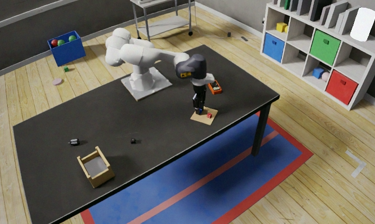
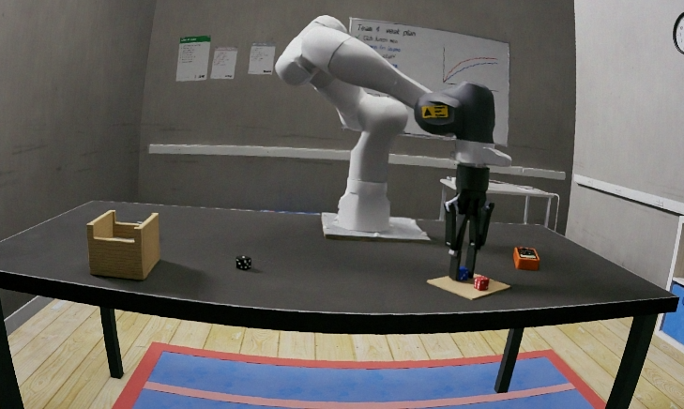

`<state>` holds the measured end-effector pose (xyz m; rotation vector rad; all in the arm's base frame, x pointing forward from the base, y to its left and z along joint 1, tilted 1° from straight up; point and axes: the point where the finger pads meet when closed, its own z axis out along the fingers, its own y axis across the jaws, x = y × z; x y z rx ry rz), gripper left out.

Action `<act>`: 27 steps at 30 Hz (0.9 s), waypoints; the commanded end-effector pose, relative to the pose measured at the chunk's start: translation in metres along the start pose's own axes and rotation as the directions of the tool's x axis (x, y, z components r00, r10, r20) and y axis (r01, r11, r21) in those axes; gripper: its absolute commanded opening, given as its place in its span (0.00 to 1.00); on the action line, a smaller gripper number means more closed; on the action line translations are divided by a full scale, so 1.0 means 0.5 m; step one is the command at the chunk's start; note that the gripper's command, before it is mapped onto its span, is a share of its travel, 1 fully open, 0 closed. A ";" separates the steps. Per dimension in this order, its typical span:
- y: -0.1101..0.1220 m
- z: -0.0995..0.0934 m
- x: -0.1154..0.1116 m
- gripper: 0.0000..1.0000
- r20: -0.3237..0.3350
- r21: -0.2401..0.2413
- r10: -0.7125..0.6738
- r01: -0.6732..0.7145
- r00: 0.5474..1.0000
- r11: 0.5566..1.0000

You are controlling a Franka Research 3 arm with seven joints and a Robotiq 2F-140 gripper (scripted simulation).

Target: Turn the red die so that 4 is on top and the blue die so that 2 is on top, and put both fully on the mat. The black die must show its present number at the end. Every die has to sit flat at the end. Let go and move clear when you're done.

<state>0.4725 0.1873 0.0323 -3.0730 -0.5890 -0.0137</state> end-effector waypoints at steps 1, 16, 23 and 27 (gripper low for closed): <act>0.000 -0.004 0.002 0.32 -0.002 -0.001 0.004 -0.004 1.000 1.000; 0.000 -0.114 0.002 0.32 -0.002 -0.001 0.004 -0.004 1.000 1.000; 0.000 -0.170 0.002 0.32 -0.002 -0.001 0.004 -0.004 1.000 1.000; 0.000 -0.177 0.002 0.32 -0.002 -0.001 0.004 -0.004 1.000 1.000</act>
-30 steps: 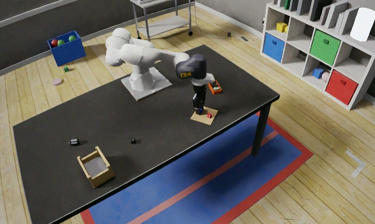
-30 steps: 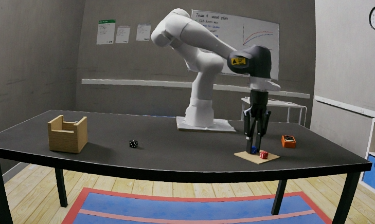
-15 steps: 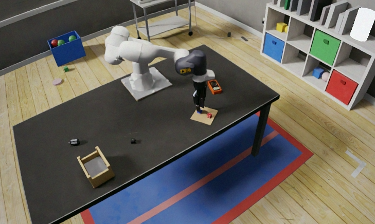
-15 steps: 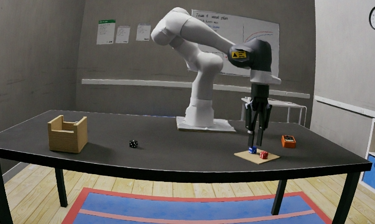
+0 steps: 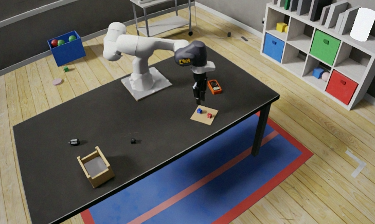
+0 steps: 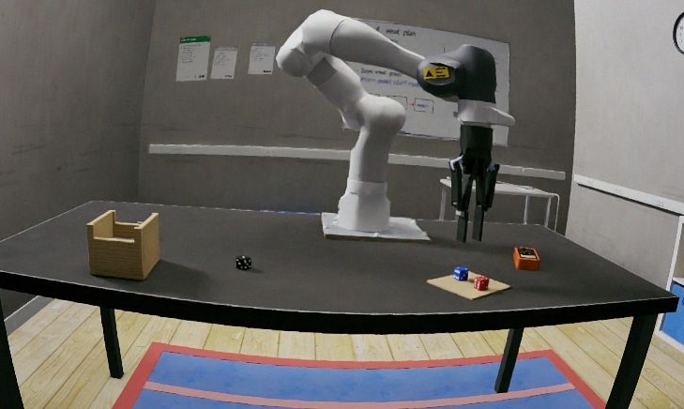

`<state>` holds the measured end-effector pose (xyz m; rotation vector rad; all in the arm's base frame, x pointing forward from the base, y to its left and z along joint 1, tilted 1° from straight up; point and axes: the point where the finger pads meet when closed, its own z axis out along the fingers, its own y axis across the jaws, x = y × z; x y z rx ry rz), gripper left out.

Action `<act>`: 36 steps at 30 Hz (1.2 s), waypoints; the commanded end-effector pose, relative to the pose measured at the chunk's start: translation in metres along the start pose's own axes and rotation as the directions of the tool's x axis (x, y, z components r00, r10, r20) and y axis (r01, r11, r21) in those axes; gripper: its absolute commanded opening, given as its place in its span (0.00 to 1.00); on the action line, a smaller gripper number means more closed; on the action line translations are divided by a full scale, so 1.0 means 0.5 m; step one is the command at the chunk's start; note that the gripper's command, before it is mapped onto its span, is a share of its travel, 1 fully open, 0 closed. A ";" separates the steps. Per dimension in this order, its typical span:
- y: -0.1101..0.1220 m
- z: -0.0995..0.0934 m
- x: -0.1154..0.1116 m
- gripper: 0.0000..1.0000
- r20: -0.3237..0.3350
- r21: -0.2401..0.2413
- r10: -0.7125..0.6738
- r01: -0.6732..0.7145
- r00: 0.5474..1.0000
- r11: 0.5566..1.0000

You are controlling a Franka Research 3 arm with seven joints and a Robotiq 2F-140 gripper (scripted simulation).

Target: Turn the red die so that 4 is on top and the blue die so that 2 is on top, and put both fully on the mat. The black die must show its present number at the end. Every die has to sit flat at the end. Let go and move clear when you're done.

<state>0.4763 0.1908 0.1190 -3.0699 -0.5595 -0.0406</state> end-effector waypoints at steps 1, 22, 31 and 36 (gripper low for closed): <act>0.006 -0.005 -0.010 0.32 0.016 -0.005 -0.014 0.014 1.000 1.000; 0.006 -0.007 -0.010 1.00 0.016 -0.005 -0.014 0.014 1.000 1.000; 0.006 -0.017 -0.009 1.00 0.016 -0.005 -0.014 0.014 1.000 1.000; 0.006 -0.032 -0.009 1.00 0.016 -0.005 -0.014 0.014 1.000 1.000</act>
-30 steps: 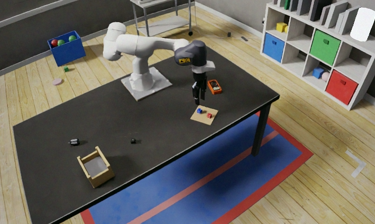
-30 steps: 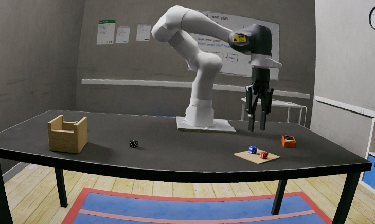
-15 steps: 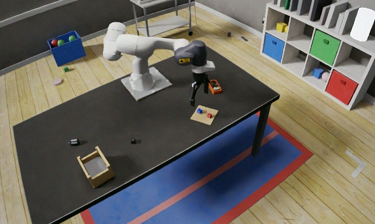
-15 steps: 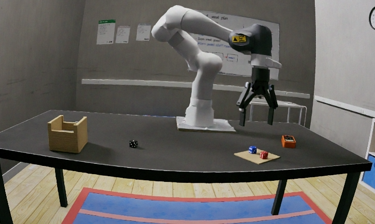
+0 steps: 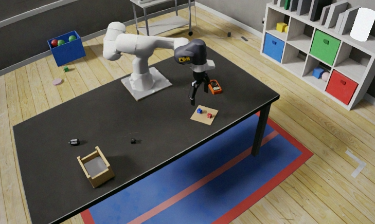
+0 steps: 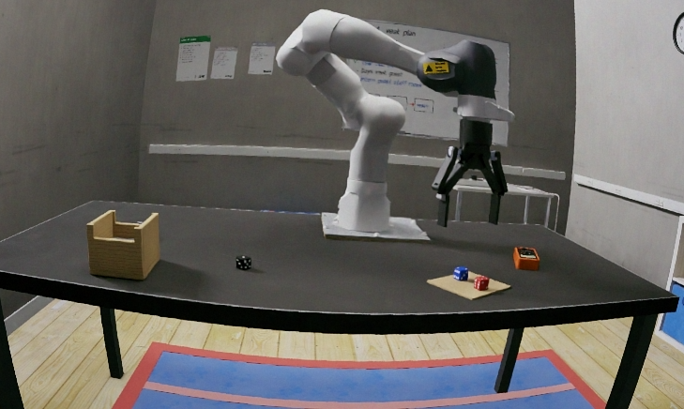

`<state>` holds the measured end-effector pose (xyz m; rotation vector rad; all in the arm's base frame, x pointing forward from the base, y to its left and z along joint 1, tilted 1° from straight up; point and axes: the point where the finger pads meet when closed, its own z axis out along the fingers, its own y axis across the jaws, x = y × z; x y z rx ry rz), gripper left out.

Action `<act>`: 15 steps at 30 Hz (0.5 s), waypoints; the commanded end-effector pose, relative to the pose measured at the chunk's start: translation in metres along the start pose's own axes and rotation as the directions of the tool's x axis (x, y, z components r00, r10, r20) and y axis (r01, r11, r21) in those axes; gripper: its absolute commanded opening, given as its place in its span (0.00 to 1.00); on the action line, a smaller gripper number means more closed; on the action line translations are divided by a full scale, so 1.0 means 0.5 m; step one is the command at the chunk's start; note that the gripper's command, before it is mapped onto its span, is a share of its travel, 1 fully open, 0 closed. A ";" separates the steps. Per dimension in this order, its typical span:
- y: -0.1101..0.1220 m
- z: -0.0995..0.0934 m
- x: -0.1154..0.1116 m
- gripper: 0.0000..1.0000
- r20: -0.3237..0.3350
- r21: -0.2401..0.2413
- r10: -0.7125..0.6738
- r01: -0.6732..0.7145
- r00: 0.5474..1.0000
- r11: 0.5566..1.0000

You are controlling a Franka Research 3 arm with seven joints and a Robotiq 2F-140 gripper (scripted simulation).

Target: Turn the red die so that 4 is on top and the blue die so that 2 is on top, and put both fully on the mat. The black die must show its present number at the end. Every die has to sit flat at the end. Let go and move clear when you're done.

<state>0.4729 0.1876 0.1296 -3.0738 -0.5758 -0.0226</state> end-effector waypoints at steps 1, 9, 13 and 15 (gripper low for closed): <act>0.003 -0.016 -0.001 1.00 0.004 -0.001 -0.004 0.004 1.000 1.000; 0.003 -0.082 -0.001 1.00 0.004 -0.001 -0.004 0.004 1.000 1.000; 0.002 -0.110 -0.001 1.00 0.004 -0.001 -0.004 0.004 1.000 1.000; 0.002 -0.110 -0.001 1.00 0.004 -0.001 -0.004 0.004 1.000 1.000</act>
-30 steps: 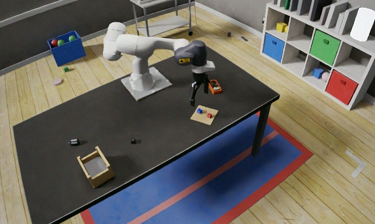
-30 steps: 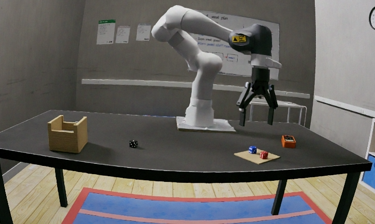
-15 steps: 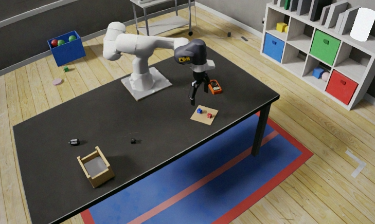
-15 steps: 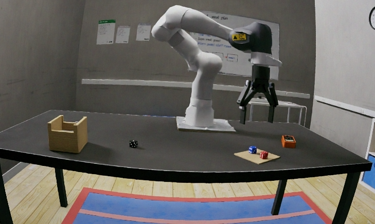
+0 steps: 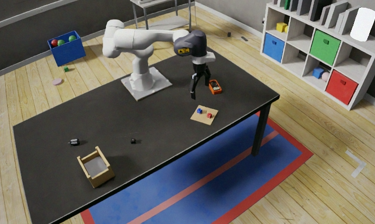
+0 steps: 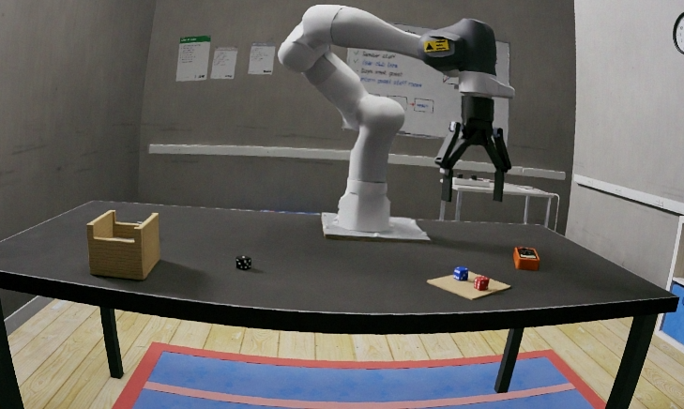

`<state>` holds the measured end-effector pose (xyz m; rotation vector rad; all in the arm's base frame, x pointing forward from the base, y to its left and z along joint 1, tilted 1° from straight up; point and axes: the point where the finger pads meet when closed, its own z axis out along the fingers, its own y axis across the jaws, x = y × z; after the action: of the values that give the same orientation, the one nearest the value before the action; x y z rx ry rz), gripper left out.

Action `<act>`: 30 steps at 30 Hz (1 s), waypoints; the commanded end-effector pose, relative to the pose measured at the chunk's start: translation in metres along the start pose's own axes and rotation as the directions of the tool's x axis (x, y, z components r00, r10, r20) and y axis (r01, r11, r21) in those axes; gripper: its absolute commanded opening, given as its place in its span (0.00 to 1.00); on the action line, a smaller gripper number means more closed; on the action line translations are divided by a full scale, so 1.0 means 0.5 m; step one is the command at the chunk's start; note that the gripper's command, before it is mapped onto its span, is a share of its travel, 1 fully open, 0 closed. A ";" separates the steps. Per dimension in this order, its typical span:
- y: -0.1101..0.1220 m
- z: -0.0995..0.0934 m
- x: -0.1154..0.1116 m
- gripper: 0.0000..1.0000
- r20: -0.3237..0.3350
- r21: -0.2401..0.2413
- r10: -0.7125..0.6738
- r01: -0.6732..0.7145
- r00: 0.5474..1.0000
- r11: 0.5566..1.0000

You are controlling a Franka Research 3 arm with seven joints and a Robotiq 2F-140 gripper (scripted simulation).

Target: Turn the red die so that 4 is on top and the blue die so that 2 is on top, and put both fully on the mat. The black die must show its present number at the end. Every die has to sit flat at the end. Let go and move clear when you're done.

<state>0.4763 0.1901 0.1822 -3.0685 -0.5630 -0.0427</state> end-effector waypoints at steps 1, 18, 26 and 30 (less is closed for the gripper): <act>0.006 -0.011 -0.011 1.00 0.018 -0.006 -0.011 0.012 1.000 1.000; 0.006 -0.021 -0.011 1.00 0.018 -0.006 -0.011 0.012 1.000 1.000; 0.006 -0.021 -0.011 1.00 0.018 -0.006 -0.011 0.012 1.000 1.000; 0.006 -0.021 -0.011 1.00 0.018 -0.006 -0.011 0.012 1.000 1.000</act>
<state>0.4719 0.1855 0.1915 -3.0767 -0.5773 -0.0182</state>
